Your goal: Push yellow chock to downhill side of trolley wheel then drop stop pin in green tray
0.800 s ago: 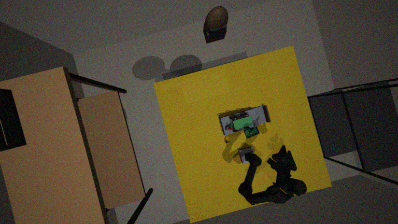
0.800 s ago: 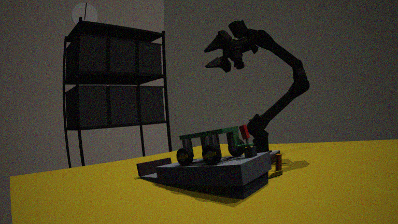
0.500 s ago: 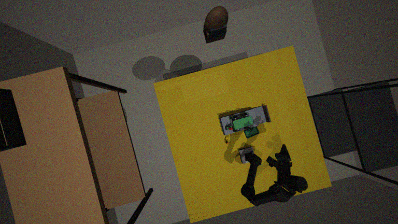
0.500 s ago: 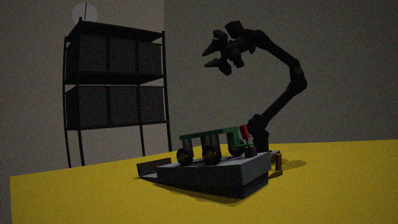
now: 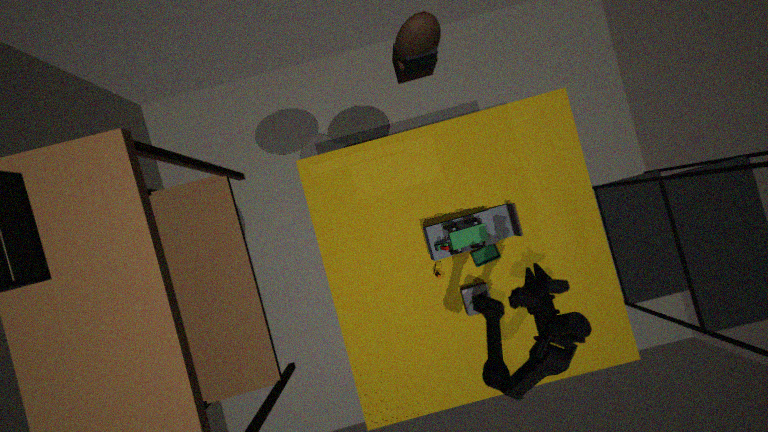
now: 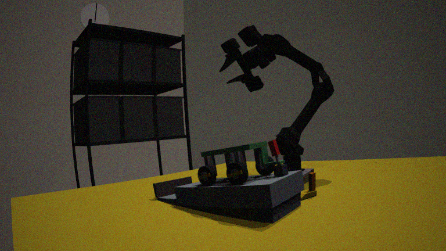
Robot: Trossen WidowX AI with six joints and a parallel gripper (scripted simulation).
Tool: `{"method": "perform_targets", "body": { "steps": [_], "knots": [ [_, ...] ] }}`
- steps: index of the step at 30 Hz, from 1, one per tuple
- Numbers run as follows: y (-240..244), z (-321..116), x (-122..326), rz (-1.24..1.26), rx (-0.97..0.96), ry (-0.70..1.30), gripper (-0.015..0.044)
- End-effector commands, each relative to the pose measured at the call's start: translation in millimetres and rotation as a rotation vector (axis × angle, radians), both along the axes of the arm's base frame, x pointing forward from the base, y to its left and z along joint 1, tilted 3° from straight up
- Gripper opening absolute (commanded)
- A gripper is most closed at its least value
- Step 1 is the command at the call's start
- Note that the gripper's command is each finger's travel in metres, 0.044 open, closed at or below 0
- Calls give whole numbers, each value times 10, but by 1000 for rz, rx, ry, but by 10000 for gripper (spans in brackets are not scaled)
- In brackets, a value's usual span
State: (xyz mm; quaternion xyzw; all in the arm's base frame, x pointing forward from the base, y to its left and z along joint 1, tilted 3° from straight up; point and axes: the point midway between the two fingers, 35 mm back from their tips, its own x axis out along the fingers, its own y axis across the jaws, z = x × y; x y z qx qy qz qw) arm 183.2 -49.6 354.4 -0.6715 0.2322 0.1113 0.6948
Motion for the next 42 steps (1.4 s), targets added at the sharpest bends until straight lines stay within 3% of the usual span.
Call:
{"method": "perform_targets", "body": {
  "steps": [1,23,42],
  "knots": [
    [85,-104,120,-13,160,15,190],
    [612,-640,420,-428,1010,240,190],
    [1184,-1121,440,-1036,1485,447,190]
  ]
}}
